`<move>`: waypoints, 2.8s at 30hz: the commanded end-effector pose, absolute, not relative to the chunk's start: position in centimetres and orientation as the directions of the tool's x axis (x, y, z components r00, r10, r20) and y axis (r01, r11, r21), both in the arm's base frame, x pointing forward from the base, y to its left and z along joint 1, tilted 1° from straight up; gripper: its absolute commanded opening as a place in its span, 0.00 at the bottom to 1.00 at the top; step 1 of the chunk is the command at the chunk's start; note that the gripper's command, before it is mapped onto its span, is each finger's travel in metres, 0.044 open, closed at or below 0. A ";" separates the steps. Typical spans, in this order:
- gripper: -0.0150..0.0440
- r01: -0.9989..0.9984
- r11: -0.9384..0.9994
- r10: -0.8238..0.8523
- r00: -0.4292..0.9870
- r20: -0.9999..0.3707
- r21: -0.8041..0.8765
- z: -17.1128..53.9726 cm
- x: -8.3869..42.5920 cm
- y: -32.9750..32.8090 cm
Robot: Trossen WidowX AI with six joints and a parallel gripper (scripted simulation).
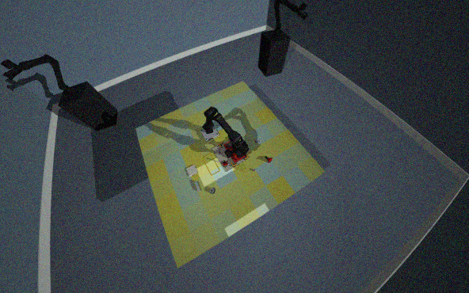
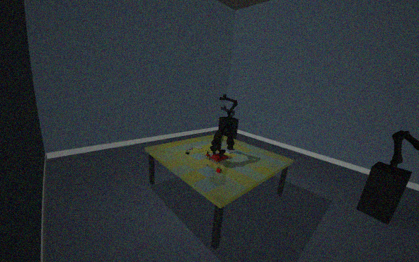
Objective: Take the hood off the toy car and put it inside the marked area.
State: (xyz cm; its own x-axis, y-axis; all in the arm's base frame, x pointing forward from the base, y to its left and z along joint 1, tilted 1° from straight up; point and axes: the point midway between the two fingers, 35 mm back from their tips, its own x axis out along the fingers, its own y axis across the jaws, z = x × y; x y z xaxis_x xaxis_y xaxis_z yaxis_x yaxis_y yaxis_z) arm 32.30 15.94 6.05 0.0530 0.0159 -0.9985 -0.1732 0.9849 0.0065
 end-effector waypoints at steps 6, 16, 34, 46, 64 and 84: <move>0.81 -0.173 0.985 0.016 0.053 -0.998 0.006 6.0 32.3 15.9; 0.63 -0.173 0.985 0.016 0.053 -0.998 0.006 6.0 32.3 15.9; 0.25 -0.173 0.985 0.015 0.053 -0.998 0.006 7.1 32.3 15.9; 0.25 -0.173 0.985 0.015 0.053 -0.999 0.005 7.9 32.2 15.9; 0.25 -0.173 0.985 0.014 0.052 -0.999 0.005 9.1 32.1 15.9; 0.25 -0.175 0.985 0.007 0.039 -0.999 0.000 12.4 32.0 15.2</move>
State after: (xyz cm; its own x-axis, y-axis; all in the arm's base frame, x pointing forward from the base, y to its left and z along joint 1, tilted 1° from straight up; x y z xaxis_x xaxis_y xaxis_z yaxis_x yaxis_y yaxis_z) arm 31.87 15.72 12.53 0.0423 0.0089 -0.9991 -0.1732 0.9849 0.0015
